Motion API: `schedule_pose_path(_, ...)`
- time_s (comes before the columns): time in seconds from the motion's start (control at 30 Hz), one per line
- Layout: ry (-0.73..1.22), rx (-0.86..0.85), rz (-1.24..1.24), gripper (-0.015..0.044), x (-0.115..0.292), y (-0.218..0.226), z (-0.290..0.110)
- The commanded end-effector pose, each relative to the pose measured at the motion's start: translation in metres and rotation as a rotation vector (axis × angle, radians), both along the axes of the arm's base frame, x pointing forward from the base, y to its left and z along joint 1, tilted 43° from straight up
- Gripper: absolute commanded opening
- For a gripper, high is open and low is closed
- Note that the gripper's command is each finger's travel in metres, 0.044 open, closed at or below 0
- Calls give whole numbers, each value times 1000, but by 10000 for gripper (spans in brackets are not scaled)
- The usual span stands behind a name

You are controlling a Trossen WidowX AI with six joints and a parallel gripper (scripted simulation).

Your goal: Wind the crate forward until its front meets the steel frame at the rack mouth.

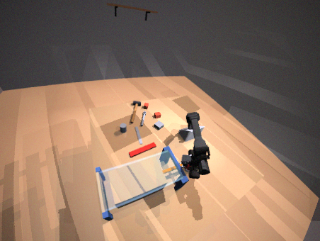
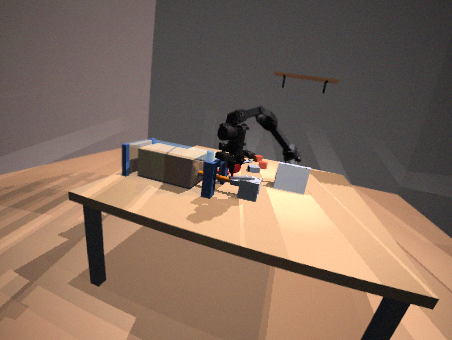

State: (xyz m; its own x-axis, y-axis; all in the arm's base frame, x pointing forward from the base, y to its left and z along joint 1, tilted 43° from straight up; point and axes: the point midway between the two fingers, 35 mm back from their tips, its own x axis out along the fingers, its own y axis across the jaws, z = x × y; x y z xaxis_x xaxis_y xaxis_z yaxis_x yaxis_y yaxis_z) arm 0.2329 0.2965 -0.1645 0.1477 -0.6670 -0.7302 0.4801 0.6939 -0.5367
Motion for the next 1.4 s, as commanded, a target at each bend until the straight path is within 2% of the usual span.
schedule_pose_path(0.0,25,26,11,0,-21,14,-13)
schedule_pose_path(1.37,27,27,11,0,-36,19,-20)
